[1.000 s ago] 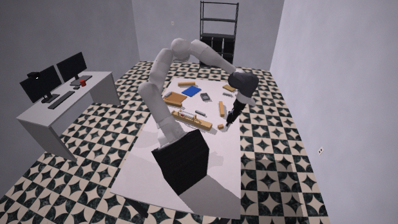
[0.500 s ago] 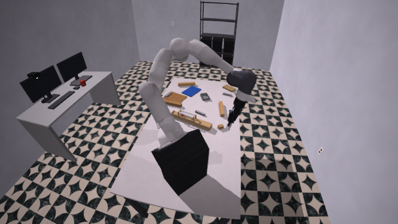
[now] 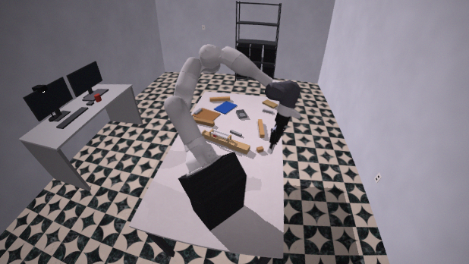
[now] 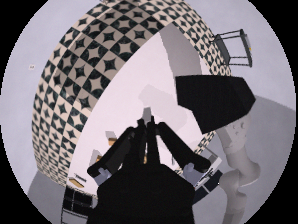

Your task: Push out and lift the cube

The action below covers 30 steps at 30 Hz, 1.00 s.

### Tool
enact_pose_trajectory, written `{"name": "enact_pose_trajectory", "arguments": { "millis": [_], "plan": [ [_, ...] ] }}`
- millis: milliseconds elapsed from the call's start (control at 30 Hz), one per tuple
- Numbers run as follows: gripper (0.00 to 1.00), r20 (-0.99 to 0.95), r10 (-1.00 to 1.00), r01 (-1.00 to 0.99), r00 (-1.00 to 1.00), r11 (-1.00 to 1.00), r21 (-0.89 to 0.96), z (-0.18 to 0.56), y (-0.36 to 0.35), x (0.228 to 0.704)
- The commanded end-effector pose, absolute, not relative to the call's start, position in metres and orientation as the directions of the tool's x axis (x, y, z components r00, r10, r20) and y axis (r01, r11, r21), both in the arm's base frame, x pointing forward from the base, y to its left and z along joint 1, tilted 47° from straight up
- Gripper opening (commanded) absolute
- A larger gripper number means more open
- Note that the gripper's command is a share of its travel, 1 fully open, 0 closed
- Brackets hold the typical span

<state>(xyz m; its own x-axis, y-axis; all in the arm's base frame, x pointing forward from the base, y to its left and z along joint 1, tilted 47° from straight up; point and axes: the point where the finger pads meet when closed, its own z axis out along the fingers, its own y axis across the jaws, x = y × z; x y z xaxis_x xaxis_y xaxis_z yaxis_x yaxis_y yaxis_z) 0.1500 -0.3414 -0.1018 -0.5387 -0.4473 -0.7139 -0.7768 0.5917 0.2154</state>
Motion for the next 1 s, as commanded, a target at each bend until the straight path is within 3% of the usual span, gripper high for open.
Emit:
{"name": "enact_pose_trajectory", "arguments": {
  "millis": [0,967],
  "plan": [
    [0.00,-0.672,-0.517,-0.798,-0.531,0.571,0.192,-0.103,-0.354,0.149],
    [0.00,-0.586,-0.631,-0.837,-0.508,0.522,0.164,-0.100,-0.374,0.148]
  ]
}}
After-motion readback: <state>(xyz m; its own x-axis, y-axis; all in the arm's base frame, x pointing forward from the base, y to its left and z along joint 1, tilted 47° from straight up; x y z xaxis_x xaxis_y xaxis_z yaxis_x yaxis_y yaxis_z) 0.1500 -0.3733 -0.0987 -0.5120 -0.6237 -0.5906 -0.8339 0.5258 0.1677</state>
